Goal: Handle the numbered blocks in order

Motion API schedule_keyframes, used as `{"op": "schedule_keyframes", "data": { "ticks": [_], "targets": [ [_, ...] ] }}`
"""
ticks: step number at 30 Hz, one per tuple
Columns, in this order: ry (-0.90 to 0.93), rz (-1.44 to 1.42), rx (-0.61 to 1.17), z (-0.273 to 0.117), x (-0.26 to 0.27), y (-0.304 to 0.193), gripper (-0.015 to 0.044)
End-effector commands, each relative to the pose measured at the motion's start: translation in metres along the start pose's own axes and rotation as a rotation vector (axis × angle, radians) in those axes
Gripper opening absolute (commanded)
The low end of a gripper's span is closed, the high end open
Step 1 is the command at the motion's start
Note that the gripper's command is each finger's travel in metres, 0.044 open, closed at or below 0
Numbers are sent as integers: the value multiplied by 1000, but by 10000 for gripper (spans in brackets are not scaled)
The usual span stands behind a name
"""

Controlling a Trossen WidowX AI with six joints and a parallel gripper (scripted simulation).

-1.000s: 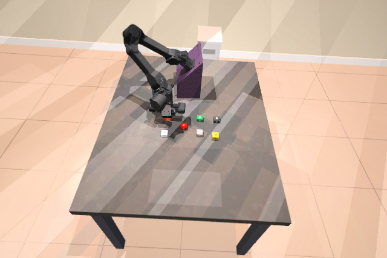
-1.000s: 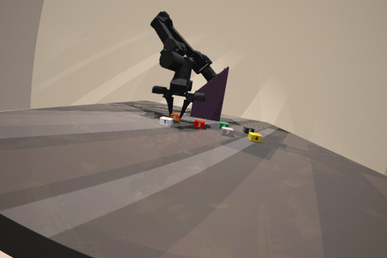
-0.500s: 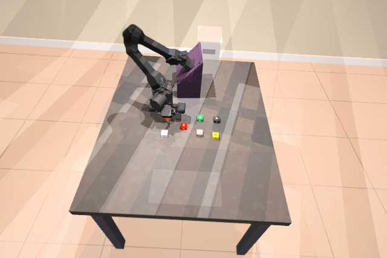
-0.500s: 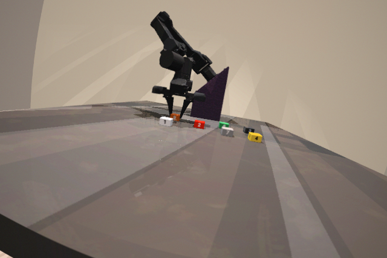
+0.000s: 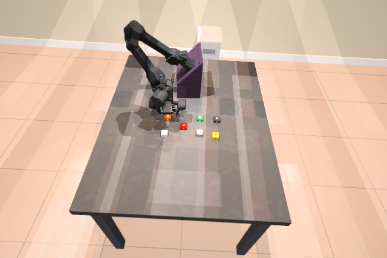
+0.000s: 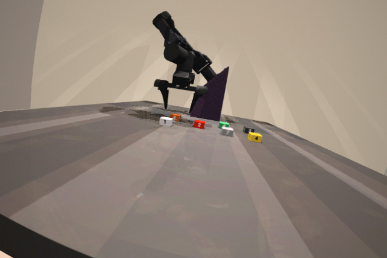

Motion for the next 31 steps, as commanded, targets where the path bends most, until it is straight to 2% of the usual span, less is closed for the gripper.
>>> {"op": "schedule_keyframes", "data": {
  "ticks": [1,4,13,18,23,31],
  "targets": [
    [-7,11,-5,-12,-2,2,400],
    [22,8,-16,-18,15,16,400],
    [117,-22,-22,-62,145,65,400],
    [96,-21,-6,-85,225,56,400],
    [28,12,-6,-96,298,26,400],
    [15,17,-8,-97,307,20,400]
  ]
}}
Point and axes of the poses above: the point midway between the two fingers, 35 mm back from their tips, its own z axis out along the fingers, its own x axis across the jaws, y = z × x, the point moved 6 cm from there along -z, back along the fingers, and after that the axes turned 1 degree about -z, right-handed, at the moved point
